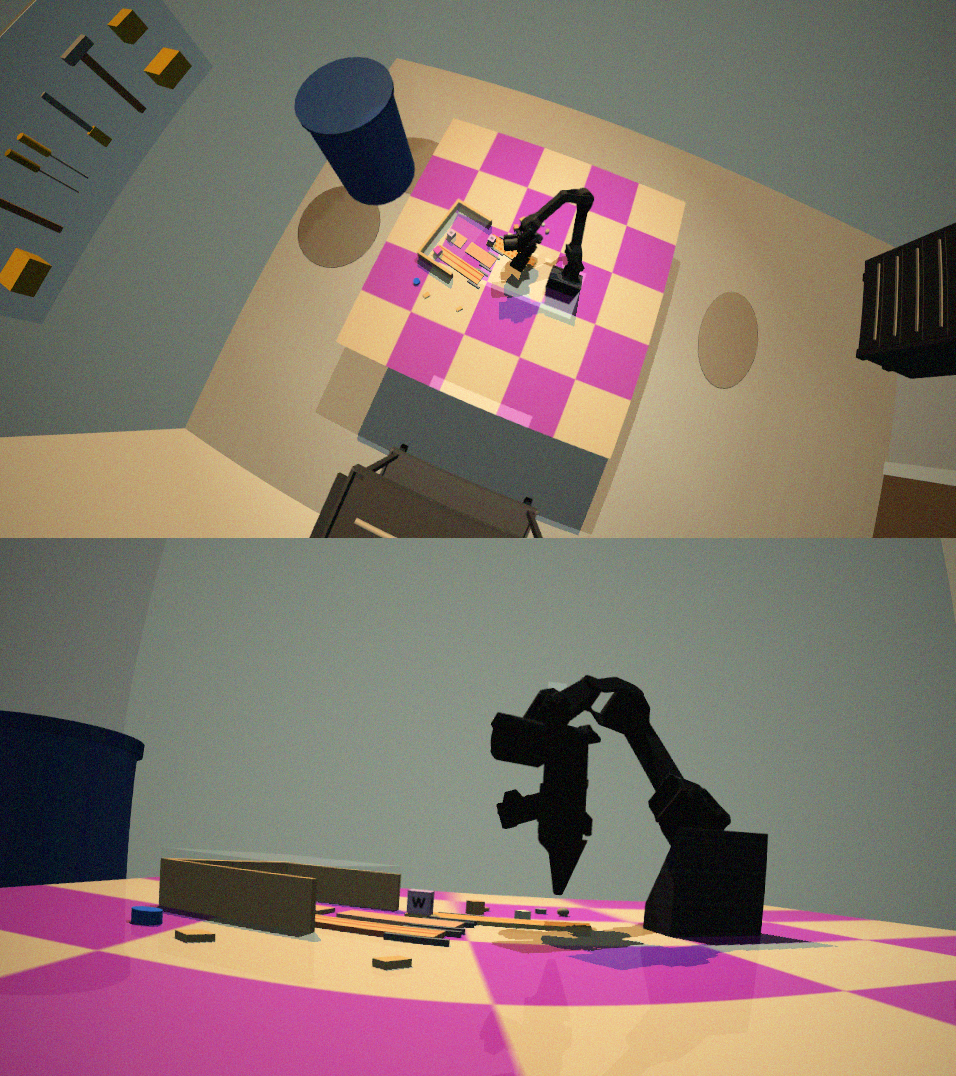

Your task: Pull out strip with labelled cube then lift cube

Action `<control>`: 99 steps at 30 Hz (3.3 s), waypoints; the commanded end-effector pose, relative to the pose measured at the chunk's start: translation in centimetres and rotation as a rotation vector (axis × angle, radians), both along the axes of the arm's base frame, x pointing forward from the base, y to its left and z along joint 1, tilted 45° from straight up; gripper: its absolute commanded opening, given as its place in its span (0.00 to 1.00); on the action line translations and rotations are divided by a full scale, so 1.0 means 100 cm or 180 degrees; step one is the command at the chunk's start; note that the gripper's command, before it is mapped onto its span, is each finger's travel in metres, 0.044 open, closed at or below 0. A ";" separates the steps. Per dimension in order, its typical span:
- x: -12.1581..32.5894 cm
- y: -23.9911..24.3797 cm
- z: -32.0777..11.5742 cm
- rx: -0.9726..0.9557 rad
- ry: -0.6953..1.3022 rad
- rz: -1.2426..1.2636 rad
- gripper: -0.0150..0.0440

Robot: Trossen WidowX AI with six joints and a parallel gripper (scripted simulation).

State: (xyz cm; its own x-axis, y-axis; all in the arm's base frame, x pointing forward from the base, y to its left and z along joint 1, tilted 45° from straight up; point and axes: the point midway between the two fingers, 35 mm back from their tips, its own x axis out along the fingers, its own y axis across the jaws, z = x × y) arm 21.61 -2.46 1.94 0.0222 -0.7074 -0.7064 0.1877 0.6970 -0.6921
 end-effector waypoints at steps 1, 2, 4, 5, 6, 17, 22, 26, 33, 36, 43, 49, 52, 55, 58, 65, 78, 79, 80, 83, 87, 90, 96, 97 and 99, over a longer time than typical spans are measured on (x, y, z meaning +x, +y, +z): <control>0.014 -0.001 0.004 -0.0009 0.0010 0.0013 0.57; 0.018 -0.001 0.005 -0.0009 0.0010 0.0013 0.61; 0.026 -0.001 0.007 -0.0009 0.0008 0.0013 0.70; 0.030 -0.002 0.008 -0.0009 0.0008 0.0013 0.74; 0.034 -0.002 0.009 -0.0009 0.0007 0.0013 0.79; 0.078 -0.003 0.022 -0.0010 -0.0001 0.0013 1.00; 0.098 -0.004 0.027 -0.0010 -0.0005 0.0013 1.00; 0.114 -0.005 0.032 -0.0010 -0.0008 0.0013 1.00; 0.143 -0.006 0.039 -0.0011 -0.0013 0.0013 1.00; 0.155 -0.007 0.042 -0.0011 -0.0016 0.0013 1.00; 0.172 -0.009 0.046 -0.0011 -0.0019 0.0013 0.91; 0.173 -0.015 0.039 -0.0010 -0.0019 0.0013 0.68; 0.173 -0.019 0.036 -0.0010 -0.0019 0.0013 0.68; 0.173 -0.022 0.032 -0.0010 -0.0019 0.0013 0.68; 0.174 -0.026 0.029 -0.0011 -0.0020 0.0013 0.68; 0.174 -0.034 0.021 -0.0013 -0.0020 0.0013 0.68; 0.174 -0.047 0.008 -0.0019 -0.0020 0.0013 0.68; 0.174 -0.047 0.008 -0.0019 -0.0020 0.0013 0.68; 0.174 -0.047 0.008 -0.0019 -0.0020 0.0013 0.68; 0.175 -0.046 0.010 -0.0007 -0.0048 0.0000 0.59; 0.175 -0.046 0.010 -0.0007 -0.0048 0.0000 0.51; 0.175 -0.046 0.010 -0.0007 -0.0048 0.0000 0.48; 0.172 -0.044 0.011 -0.0006 -0.0046 0.0001 0.28; 0.168 -0.041 0.012 -0.0004 -0.0043 0.0002 0.25; 0.159 -0.034 0.016 -0.0002 -0.0037 0.0004 0.25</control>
State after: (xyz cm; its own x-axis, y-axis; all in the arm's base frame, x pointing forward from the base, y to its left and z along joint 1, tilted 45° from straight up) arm 38.43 -6.77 3.15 0.0277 -0.7099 -0.7037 0.2011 0.6936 -0.6917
